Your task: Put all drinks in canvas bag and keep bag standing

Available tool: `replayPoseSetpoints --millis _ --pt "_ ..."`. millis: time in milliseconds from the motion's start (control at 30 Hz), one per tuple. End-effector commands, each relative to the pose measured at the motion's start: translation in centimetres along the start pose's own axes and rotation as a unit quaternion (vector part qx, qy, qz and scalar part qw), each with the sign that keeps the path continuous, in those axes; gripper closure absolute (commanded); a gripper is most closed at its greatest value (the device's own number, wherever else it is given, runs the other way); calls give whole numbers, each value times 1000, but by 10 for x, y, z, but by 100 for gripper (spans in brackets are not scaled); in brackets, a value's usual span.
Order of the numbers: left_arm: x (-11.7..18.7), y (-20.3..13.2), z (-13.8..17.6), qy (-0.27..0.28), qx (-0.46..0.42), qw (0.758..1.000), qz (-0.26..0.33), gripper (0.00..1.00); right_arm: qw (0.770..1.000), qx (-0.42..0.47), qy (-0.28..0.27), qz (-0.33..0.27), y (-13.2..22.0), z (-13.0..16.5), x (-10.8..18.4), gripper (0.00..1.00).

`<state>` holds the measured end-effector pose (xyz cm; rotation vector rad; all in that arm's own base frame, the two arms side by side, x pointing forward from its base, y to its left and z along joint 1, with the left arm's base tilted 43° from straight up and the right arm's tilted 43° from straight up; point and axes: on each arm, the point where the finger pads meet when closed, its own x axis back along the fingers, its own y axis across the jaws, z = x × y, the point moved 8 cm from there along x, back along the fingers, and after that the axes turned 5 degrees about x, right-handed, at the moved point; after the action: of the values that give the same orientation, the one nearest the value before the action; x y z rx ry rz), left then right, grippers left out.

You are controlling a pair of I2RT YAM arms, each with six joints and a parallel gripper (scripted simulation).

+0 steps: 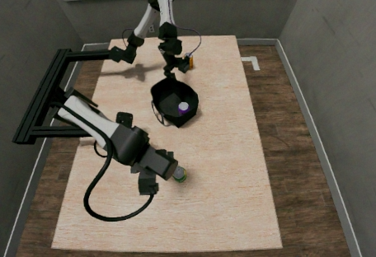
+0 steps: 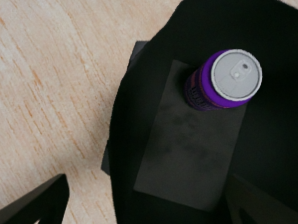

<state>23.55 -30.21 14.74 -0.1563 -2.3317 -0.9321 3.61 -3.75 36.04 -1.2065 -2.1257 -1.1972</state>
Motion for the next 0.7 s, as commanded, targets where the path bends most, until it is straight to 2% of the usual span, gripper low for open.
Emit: replayPoseSetpoints --millis 0,300,333,567,667 --pt "5 15 3 -3 4 1000 2 14 1000 -1 -11 -10 1 -3 9 0" --pt "13 37 20 4 -2 1000 -1 14 1000 -1 -11 -10 1 -3 9 0" --pt "17 31 16 -10 5 1000 6 14 1000 -1 -11 -10 1 -3 9 0" --pt "6 28 22 4 -3 1000 0 14 1000 -1 -11 -10 1 -3 9 0" --pt "15 32 11 -12 11 1000 1 14 1000 -1 -11 -10 1 -3 9 0"
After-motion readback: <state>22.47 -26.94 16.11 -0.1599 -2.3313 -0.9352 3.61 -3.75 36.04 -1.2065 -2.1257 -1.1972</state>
